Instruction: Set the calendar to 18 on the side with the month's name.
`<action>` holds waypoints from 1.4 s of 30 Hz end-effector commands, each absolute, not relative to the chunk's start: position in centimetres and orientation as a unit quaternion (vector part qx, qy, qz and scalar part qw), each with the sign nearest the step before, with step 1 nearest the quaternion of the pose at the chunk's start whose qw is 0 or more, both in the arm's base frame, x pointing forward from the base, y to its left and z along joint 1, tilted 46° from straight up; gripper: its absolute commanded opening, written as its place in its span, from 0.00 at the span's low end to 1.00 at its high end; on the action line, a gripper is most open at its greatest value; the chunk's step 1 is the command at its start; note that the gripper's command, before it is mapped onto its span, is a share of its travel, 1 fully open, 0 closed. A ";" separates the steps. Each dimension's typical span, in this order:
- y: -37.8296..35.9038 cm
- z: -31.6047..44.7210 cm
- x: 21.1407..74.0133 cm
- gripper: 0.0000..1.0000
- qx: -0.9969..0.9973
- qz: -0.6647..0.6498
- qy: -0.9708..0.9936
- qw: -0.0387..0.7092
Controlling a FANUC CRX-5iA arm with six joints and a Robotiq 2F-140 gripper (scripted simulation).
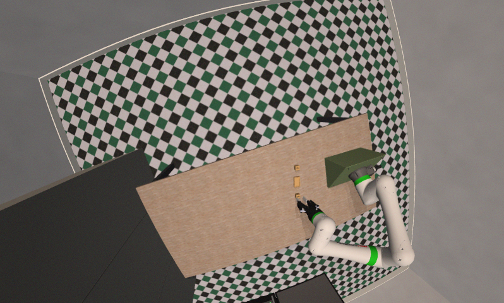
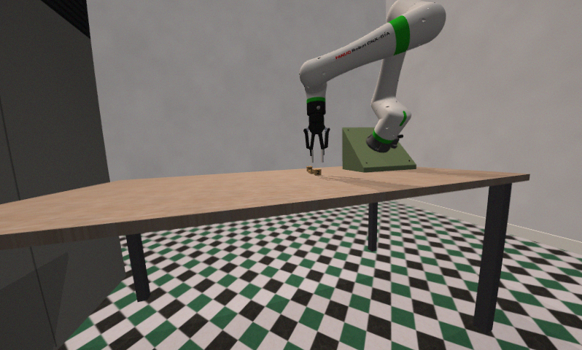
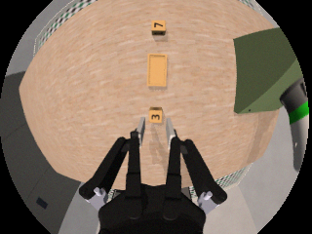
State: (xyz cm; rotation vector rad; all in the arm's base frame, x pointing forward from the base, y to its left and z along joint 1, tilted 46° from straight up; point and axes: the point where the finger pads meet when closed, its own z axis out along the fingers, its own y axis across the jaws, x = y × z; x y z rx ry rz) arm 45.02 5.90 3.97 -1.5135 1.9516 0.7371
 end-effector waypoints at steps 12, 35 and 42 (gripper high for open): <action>7.2 2.7 45.2 0.29 -0.564 0.275 0.727 0.278; 7.7 2.3 45.3 0.29 -0.564 0.275 0.727 0.278; 7.7 2.3 45.3 0.29 -0.564 0.275 0.727 0.278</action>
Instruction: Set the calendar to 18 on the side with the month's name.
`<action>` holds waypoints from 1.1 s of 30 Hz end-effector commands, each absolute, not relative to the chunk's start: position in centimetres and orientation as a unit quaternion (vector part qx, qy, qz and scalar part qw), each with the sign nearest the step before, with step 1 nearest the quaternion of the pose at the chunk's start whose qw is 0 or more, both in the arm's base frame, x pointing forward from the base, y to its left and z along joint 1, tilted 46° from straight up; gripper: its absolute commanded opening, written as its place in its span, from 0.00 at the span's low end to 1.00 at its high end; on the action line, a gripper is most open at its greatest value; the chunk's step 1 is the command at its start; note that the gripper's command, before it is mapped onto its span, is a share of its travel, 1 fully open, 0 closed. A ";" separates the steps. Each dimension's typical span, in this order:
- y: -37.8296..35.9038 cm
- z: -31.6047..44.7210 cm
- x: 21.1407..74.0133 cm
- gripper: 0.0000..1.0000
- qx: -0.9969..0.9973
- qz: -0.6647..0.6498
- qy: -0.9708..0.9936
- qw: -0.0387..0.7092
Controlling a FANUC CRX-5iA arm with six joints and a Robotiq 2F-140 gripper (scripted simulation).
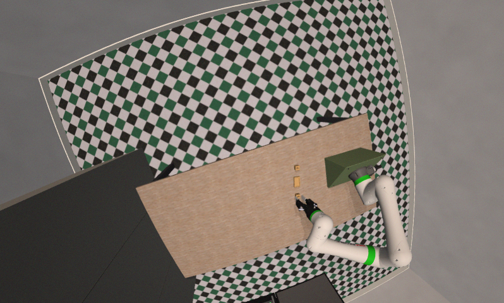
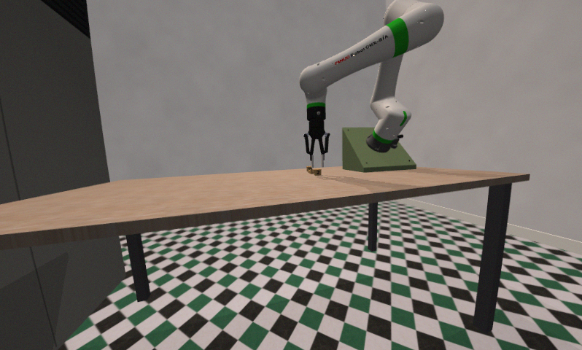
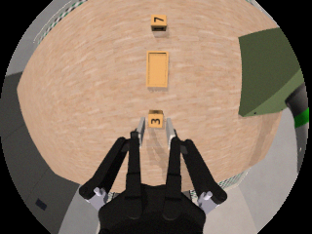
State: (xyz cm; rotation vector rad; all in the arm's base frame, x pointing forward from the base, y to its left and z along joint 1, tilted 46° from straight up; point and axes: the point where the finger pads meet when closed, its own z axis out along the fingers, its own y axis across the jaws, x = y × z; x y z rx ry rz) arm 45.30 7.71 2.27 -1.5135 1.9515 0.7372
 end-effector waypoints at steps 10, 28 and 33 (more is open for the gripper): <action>7.7 2.3 45.3 0.29 -0.564 0.275 0.727 0.278; 7.7 2.2 45.3 0.29 -0.564 0.275 0.727 0.278; 8.0 1.9 45.4 0.29 -0.564 0.275 0.727 0.278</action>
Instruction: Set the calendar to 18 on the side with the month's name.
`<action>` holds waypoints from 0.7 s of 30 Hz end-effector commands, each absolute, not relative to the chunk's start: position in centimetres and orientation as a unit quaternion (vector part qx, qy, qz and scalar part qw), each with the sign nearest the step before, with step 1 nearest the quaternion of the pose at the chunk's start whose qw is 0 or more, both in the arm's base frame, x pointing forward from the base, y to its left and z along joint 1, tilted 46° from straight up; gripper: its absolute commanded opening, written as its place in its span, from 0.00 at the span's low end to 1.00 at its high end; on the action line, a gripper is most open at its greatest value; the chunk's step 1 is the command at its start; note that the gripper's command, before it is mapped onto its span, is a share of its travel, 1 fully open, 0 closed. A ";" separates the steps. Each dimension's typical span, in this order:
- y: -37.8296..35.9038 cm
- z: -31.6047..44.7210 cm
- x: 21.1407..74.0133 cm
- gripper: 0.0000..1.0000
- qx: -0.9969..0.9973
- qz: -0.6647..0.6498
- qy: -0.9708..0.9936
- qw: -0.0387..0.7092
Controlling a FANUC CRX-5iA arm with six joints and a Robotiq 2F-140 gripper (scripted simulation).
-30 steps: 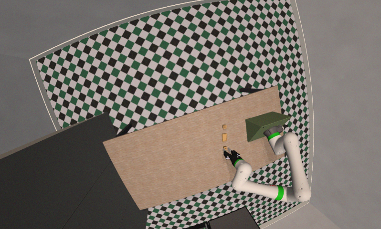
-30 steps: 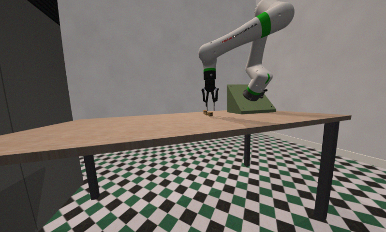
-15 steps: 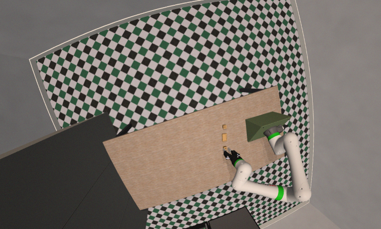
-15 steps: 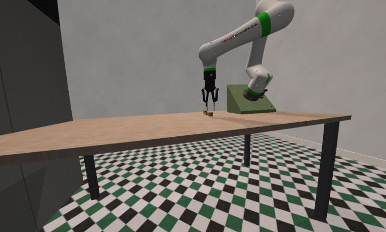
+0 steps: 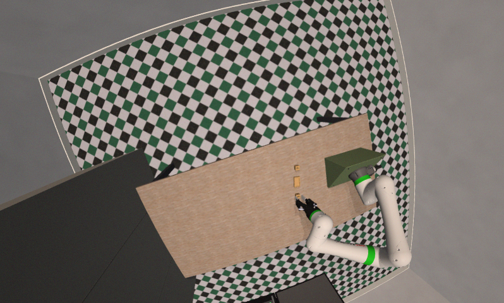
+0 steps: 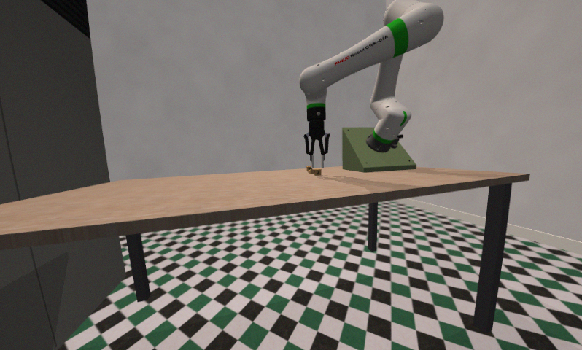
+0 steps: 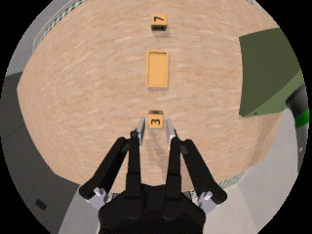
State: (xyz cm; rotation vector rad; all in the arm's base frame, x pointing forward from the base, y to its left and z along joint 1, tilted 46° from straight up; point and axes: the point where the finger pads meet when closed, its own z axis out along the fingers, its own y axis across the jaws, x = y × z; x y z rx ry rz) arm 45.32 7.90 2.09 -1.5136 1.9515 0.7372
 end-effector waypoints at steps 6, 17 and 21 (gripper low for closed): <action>8.8 1.2 45.5 0.29 -0.564 0.275 0.727 0.278; 9.7 0.3 45.6 0.29 -0.564 0.275 0.727 0.278; 9.8 0.2 45.6 0.29 -0.564 0.275 0.727 0.278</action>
